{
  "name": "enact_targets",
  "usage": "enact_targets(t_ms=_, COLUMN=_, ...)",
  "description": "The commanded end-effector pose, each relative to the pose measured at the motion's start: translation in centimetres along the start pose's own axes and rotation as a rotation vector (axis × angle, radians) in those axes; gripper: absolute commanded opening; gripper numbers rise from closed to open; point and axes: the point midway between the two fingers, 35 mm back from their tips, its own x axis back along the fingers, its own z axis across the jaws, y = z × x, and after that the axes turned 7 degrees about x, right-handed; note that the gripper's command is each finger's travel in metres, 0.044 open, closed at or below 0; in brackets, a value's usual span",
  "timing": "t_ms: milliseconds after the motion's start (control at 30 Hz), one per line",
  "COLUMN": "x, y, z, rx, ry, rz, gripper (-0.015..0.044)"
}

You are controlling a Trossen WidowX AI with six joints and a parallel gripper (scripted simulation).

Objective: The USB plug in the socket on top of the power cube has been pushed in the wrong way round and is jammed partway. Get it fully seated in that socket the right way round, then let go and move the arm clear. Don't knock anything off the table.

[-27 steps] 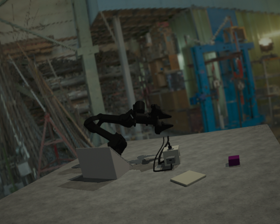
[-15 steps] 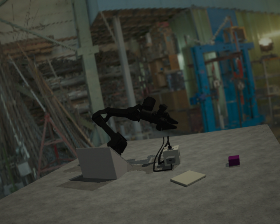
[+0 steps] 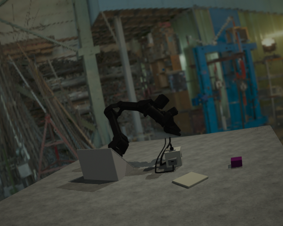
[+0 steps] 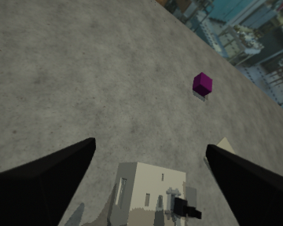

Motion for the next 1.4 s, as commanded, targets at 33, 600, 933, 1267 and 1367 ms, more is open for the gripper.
enact_targets(t_ms=33, x=-1.1, y=-3.0, z=-3.9, rx=0.505, ry=0.216, rz=0.331, gripper=0.044)
enact_targets(t_ms=600, x=-0.5, y=-5.1, z=-6.4, rx=0.889, ry=0.648, rz=0.347, gripper=0.044)
enact_targets(t_ms=933, x=0.1, y=-5.5, z=-7.4, rx=1.156, ry=0.843, rz=0.183, gripper=0.044)
enact_targets(t_ms=1267, x=0.1, y=-5.6, z=-7.4, rx=1.166, ry=0.847, rz=0.176, gripper=0.044)
enact_targets(t_ms=1367, x=0.1, y=-5.6, z=-7.4, rx=1.166, ry=0.847, rz=0.176, gripper=0.044)
